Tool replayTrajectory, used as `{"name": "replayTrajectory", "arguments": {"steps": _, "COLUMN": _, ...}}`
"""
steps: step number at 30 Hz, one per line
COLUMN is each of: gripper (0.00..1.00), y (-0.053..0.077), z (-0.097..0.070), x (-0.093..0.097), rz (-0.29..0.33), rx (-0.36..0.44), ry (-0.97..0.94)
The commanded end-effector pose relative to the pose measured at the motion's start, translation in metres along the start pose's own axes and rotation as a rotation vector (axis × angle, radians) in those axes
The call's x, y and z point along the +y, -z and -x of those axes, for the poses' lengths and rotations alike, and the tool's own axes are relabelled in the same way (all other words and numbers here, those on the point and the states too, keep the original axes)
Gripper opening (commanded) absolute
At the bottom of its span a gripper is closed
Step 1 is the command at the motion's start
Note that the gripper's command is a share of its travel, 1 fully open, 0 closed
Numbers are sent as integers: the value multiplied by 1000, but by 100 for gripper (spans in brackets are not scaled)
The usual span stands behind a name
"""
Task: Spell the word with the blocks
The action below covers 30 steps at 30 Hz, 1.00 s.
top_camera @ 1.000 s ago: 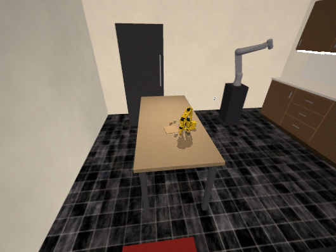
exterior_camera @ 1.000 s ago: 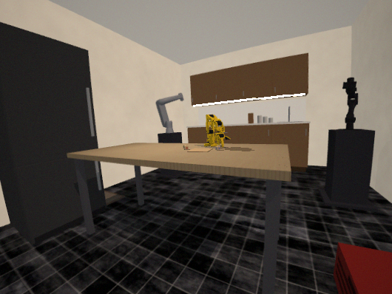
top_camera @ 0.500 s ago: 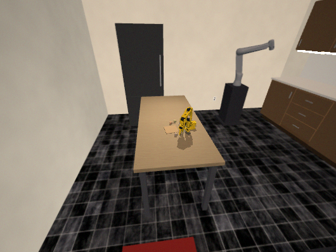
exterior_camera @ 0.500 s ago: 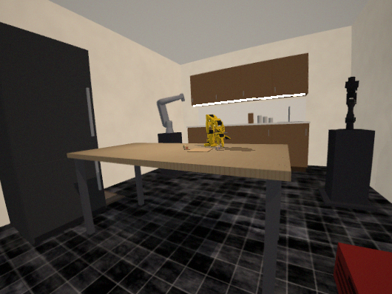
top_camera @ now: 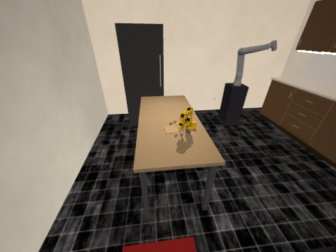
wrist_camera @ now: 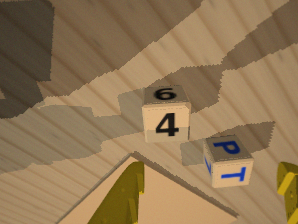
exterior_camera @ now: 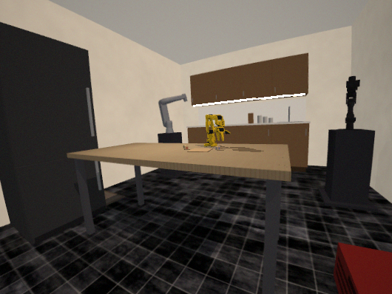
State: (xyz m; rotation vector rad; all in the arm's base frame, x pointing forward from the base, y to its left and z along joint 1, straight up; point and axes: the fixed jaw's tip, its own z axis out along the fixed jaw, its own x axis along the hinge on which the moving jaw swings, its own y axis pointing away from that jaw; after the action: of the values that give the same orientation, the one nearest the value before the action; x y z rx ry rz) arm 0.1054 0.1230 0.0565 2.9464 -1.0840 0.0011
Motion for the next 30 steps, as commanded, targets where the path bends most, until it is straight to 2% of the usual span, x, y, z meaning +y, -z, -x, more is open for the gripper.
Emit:
{"name": "replayTrajectory", "arguments": {"steps": 1, "gripper": 33, "y": 20, "z": 0, "x": -4, "rz": -59, "rx": -1, "ry": 0}}
{"name": "replayTrajectory", "arguments": {"steps": 6, "gripper": 33, "y": 25, "z": 0, "x": -3, "rz": -59, "rx": -1, "ry": 0}}
{"name": "replayTrajectory", "arguments": {"steps": 30, "gripper": 33, "y": 26, "z": 0, "x": -3, "rz": -63, "rx": -1, "ry": 0}}
